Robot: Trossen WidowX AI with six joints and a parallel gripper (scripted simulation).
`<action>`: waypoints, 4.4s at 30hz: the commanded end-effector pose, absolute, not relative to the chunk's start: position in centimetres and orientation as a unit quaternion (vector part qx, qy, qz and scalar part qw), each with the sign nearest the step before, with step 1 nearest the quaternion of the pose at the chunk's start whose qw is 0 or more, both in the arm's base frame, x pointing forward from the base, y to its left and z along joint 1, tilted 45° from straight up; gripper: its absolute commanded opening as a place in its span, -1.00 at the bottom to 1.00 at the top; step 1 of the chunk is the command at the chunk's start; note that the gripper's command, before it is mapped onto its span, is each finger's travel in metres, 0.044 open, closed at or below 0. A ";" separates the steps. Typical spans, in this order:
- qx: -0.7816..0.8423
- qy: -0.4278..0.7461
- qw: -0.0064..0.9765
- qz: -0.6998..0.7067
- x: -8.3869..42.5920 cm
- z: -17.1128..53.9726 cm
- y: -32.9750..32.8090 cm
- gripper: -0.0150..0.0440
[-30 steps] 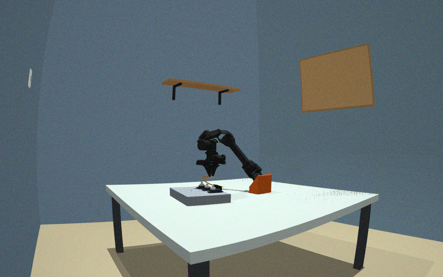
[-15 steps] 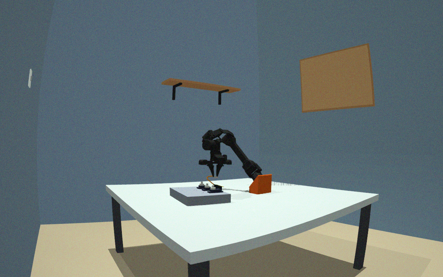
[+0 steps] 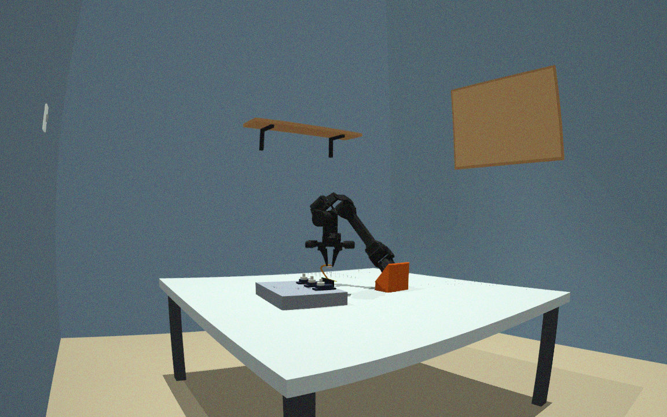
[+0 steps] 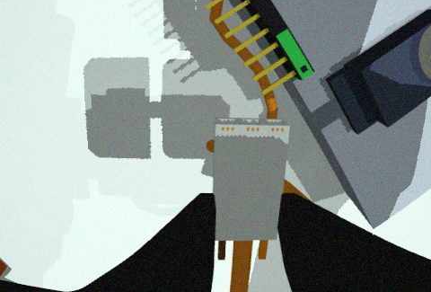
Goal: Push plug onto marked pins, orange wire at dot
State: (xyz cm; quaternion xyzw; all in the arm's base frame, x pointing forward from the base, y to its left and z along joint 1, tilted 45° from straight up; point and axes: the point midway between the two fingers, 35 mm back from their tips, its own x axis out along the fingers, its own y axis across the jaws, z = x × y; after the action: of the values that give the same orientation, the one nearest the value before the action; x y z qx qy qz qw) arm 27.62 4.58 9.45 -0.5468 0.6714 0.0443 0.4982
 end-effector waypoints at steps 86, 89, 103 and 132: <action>-0.260 0.614 0.694 -0.273 29.0 5.3 3.1 -0.49; -0.260 0.614 0.694 -0.273 29.1 5.4 3.1 -0.49; -0.260 0.614 0.694 -0.273 29.4 5.0 3.1 -0.14; -0.259 0.615 0.693 -0.272 28.8 9.2 7.3 1.00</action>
State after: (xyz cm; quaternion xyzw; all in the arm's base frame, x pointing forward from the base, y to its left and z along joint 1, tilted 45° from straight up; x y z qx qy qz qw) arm 28.82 7.20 9.20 -0.2607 0.6144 -0.2719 0.6932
